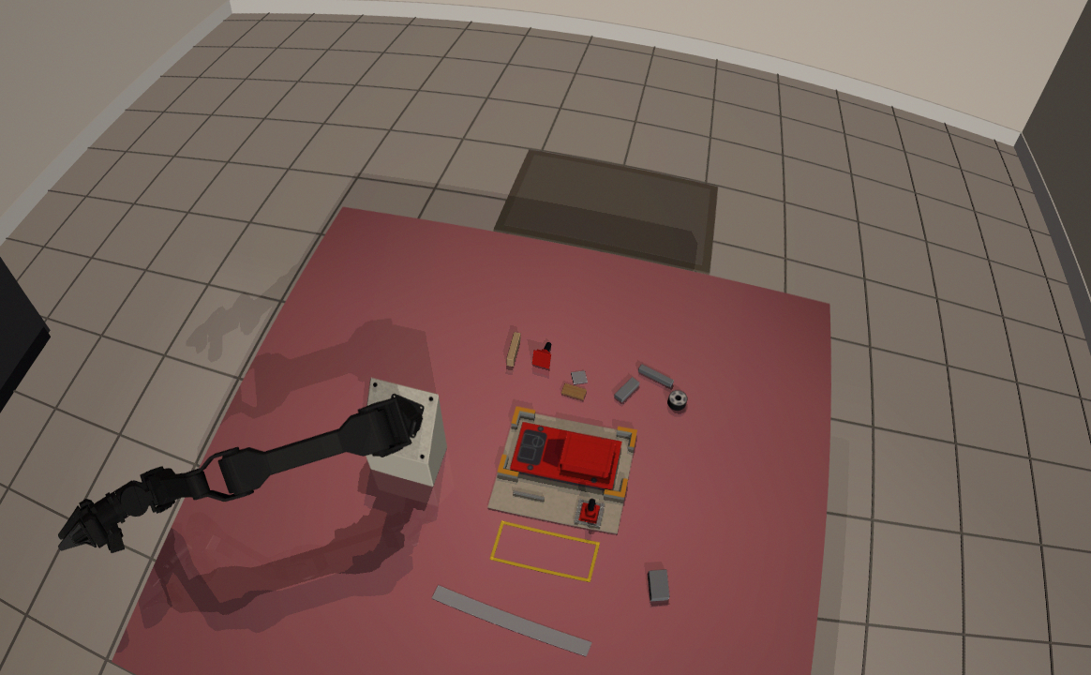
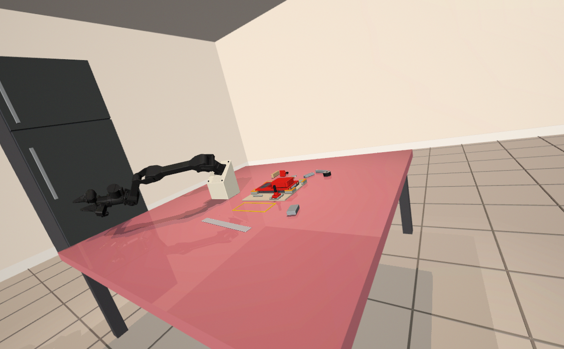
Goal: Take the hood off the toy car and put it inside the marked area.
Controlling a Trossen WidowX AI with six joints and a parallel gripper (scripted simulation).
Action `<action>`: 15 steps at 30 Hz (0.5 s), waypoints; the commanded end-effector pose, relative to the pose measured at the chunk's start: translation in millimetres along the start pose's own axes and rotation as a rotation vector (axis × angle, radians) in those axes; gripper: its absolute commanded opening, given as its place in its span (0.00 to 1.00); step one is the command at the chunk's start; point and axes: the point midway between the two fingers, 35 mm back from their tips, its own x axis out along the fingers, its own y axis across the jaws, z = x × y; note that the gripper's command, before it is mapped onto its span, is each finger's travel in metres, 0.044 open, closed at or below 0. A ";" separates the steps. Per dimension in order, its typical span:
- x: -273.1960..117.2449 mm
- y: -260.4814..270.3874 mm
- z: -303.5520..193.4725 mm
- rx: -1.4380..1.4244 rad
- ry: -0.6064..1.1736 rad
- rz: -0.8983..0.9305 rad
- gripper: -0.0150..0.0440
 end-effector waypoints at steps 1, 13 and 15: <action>0.5 -0.6 1.2 0.002 -0.001 -0.001 1.00; 35.0 -50.8 75.7 0.274 -0.077 0.006 1.00; 40.1 -60.5 88.3 0.341 -0.090 0.017 1.00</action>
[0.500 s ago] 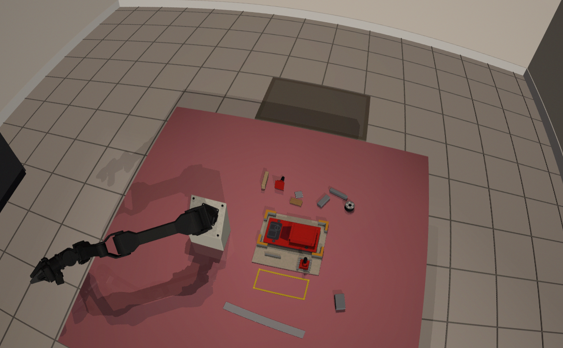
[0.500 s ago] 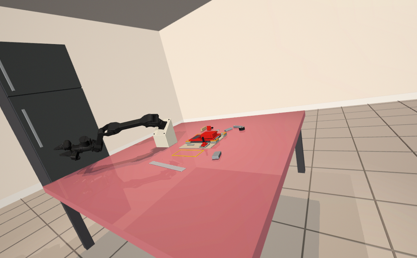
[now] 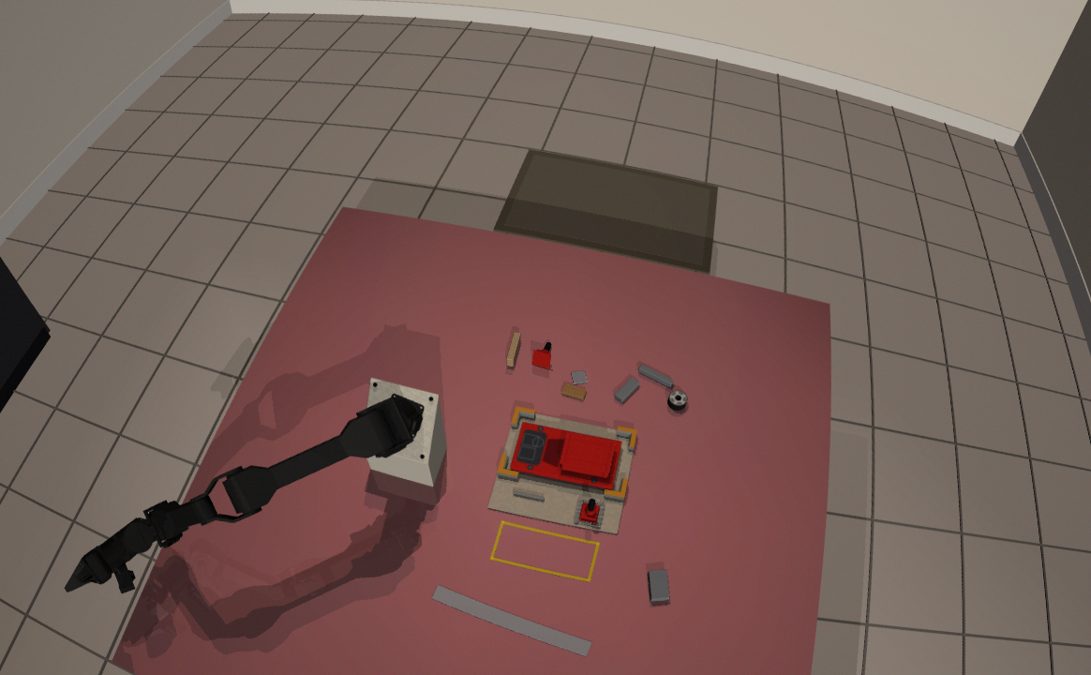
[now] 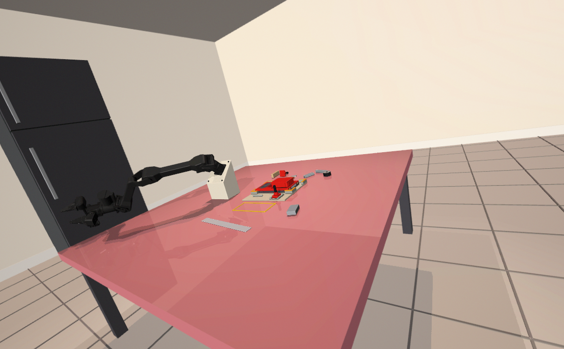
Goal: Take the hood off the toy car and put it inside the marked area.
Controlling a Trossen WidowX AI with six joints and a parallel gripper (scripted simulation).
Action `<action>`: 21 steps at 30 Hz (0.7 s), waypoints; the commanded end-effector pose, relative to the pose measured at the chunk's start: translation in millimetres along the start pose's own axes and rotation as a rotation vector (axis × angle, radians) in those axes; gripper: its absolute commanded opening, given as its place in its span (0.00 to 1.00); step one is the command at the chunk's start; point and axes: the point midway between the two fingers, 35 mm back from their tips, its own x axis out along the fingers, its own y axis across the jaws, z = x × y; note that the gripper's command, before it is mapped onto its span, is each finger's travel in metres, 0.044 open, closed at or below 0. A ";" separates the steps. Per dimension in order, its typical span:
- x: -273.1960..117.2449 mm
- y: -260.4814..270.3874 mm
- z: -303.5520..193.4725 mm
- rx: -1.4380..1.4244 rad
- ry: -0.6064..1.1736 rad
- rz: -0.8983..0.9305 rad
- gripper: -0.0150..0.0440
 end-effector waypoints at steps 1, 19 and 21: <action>14.3 -18.3 27.9 0.143 -0.023 0.018 1.00; 44.6 -100.3 163.7 0.799 -0.113 0.151 1.00; 44.9 -111.5 179.2 0.873 -0.120 0.170 1.00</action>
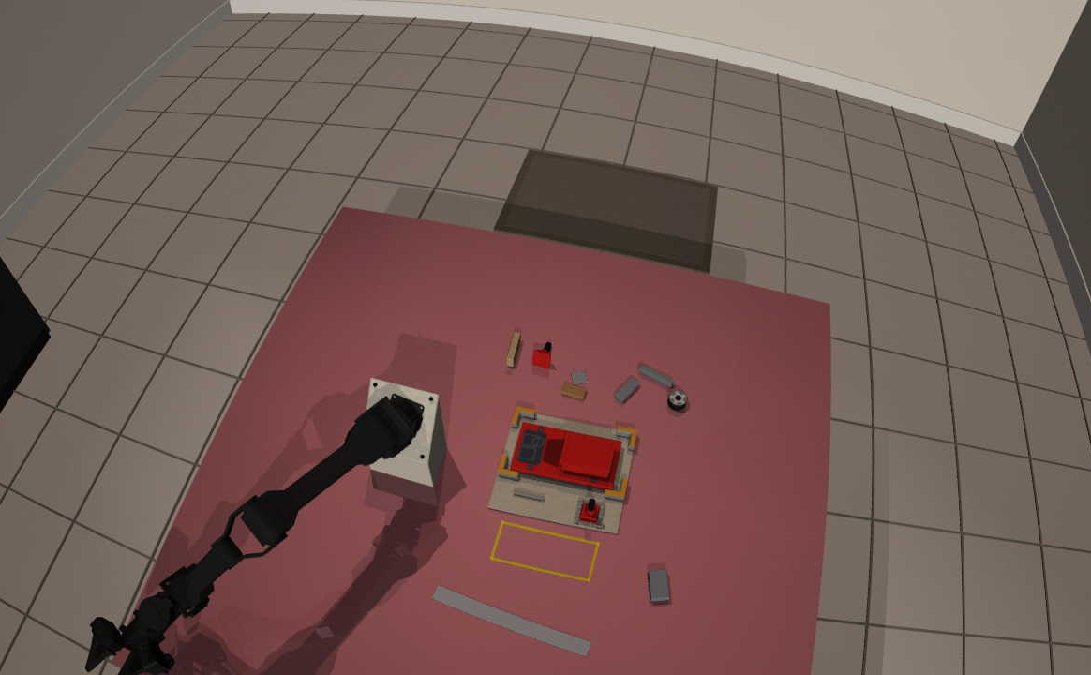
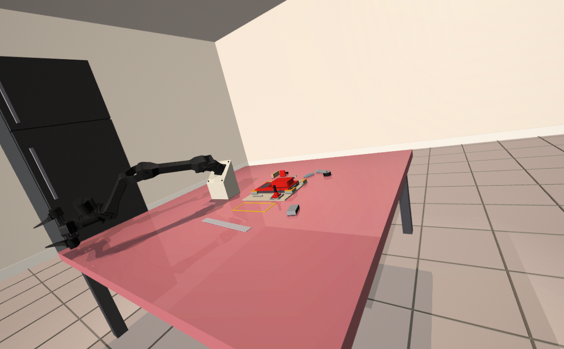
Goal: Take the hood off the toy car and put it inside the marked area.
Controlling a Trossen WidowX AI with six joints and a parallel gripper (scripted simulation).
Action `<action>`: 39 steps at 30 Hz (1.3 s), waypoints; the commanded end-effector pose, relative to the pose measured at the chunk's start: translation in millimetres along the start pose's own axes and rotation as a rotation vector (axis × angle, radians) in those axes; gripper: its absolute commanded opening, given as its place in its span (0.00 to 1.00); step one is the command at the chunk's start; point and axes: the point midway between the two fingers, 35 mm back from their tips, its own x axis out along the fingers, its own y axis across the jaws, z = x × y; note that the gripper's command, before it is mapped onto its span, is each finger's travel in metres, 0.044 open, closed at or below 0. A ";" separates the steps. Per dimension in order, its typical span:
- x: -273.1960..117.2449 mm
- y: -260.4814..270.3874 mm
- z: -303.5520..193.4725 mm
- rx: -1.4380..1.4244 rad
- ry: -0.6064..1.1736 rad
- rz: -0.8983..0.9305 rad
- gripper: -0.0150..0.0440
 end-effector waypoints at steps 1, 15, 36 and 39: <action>3.5 3.3 43.4 0.172 -0.009 0.038 1.00; -10.3 43.4 194.7 0.646 -0.059 0.236 1.00; -162.9 114.2 452.8 1.124 0.013 0.798 1.00; -197.9 120.5 484.5 1.153 0.033 0.898 1.00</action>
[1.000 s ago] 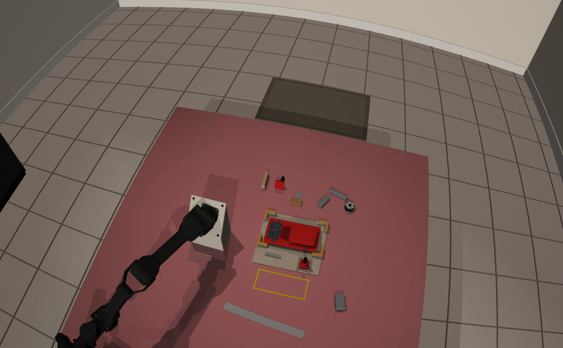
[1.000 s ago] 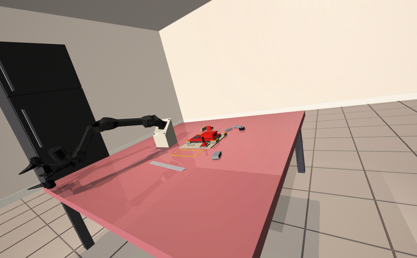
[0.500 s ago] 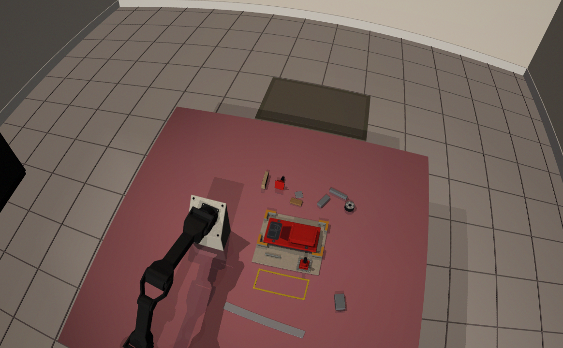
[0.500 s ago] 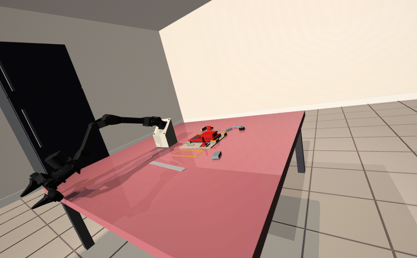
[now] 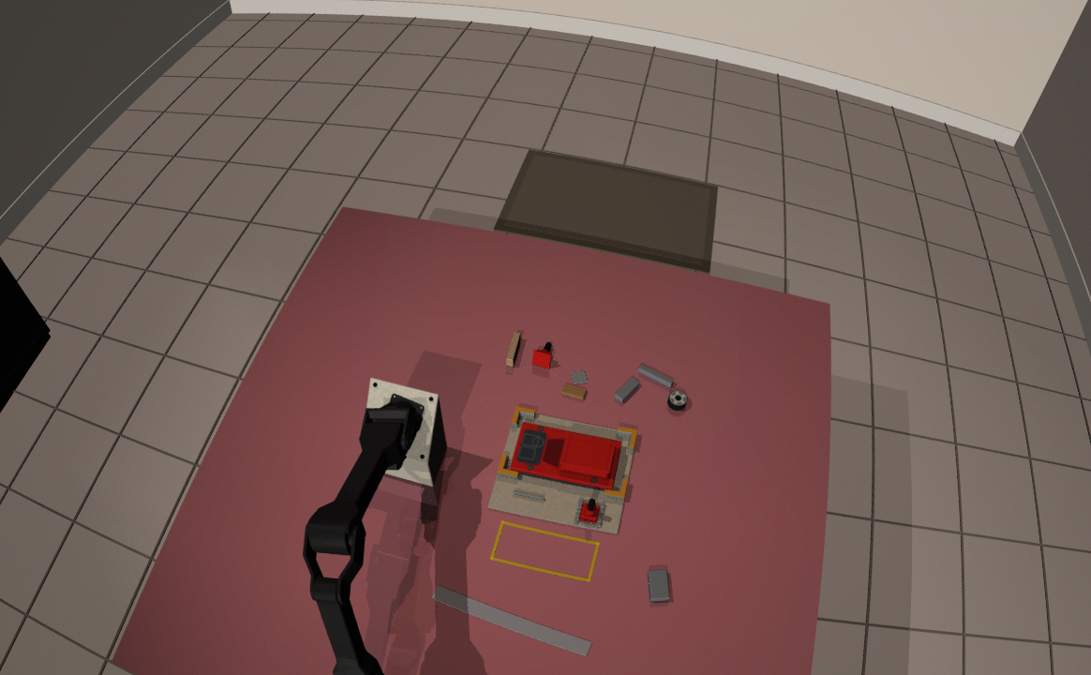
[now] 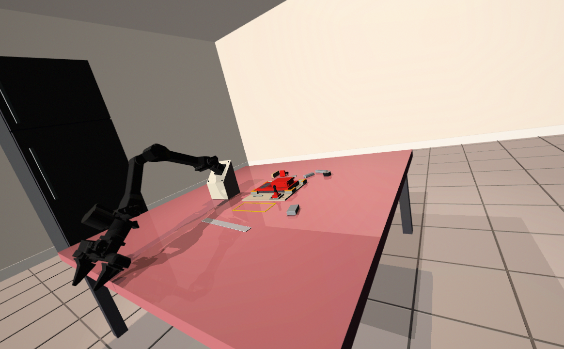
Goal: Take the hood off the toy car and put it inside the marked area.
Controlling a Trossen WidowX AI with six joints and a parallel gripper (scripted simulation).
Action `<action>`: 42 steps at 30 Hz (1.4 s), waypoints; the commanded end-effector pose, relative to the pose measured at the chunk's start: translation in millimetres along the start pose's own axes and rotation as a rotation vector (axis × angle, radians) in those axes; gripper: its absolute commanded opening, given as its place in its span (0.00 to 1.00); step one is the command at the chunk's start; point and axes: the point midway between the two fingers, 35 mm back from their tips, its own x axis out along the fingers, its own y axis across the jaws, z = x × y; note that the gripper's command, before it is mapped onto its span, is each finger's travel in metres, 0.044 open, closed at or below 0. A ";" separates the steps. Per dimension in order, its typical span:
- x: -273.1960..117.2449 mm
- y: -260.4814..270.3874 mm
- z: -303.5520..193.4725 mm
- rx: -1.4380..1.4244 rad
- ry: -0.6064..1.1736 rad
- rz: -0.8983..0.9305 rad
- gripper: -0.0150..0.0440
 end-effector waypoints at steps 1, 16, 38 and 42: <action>-18.9 67.3 -3.1 0.072 0.077 0.107 1.00; -128.7 266.7 -36.6 0.179 0.391 0.435 1.00; -366.1 429.5 -153.0 -0.217 0.820 0.736 1.00; -421.4 437.4 -177.3 -0.351 0.873 0.768 1.00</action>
